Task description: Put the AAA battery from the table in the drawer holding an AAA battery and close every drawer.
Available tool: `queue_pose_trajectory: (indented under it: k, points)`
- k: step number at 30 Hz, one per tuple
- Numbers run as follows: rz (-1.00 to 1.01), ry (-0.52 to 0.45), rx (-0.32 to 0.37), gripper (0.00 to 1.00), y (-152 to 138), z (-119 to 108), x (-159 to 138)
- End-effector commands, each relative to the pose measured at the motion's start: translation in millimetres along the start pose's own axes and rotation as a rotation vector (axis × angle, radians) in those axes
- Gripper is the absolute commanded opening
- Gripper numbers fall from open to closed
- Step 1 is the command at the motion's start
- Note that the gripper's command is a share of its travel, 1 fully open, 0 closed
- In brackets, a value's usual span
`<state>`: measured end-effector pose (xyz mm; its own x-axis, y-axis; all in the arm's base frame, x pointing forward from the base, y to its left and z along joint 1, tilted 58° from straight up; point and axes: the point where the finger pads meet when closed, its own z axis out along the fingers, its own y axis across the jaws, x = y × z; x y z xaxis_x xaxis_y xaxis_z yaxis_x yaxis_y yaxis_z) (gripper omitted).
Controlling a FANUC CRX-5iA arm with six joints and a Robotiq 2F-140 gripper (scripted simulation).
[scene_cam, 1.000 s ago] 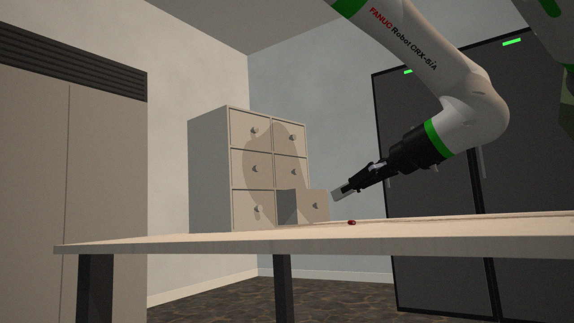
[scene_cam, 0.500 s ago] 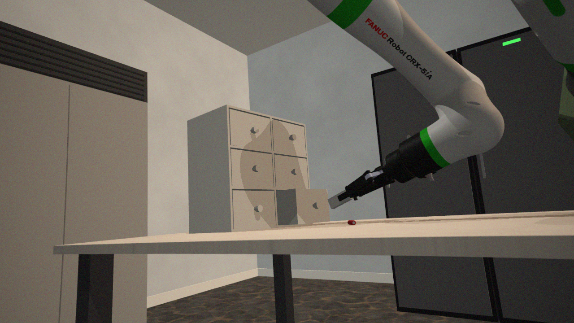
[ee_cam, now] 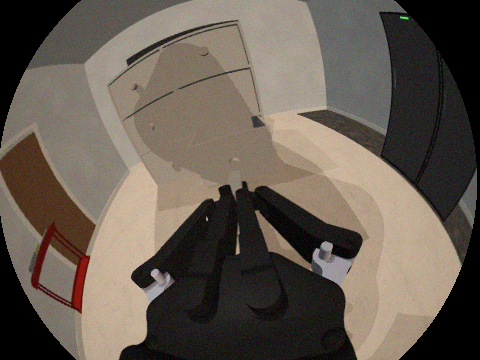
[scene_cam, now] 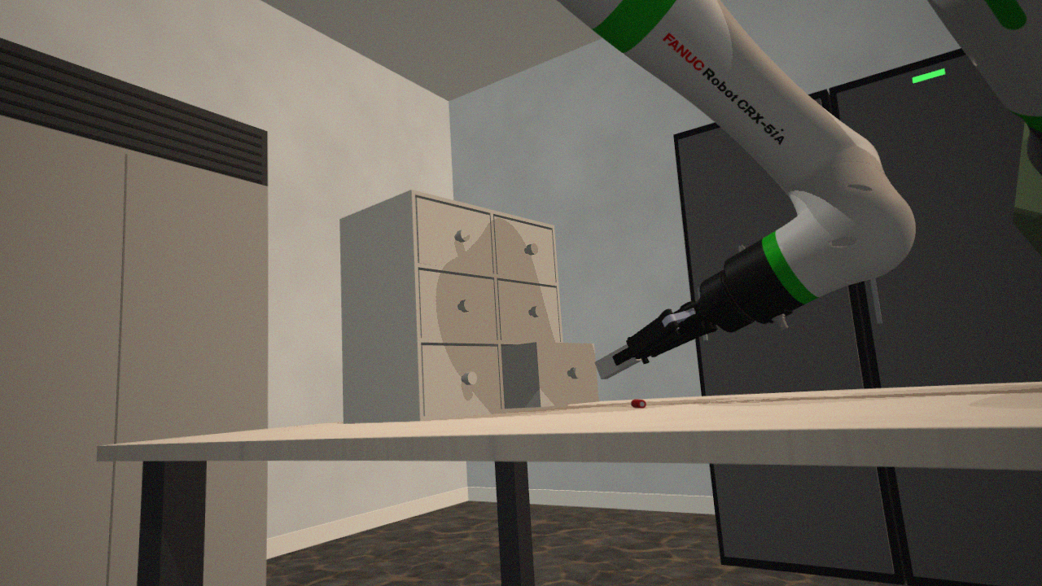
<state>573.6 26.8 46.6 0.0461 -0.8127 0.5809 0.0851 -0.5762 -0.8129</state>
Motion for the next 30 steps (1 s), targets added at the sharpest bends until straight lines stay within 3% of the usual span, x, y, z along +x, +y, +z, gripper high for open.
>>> queue_pose_trajectory:
  k: [1,30]
  points:
    - [0.000,0.000,0.000,0.00,0.1,-0.1,0.1]
    - [0.000,0.000,0.000,0.00,0.1,9.9,3.7]
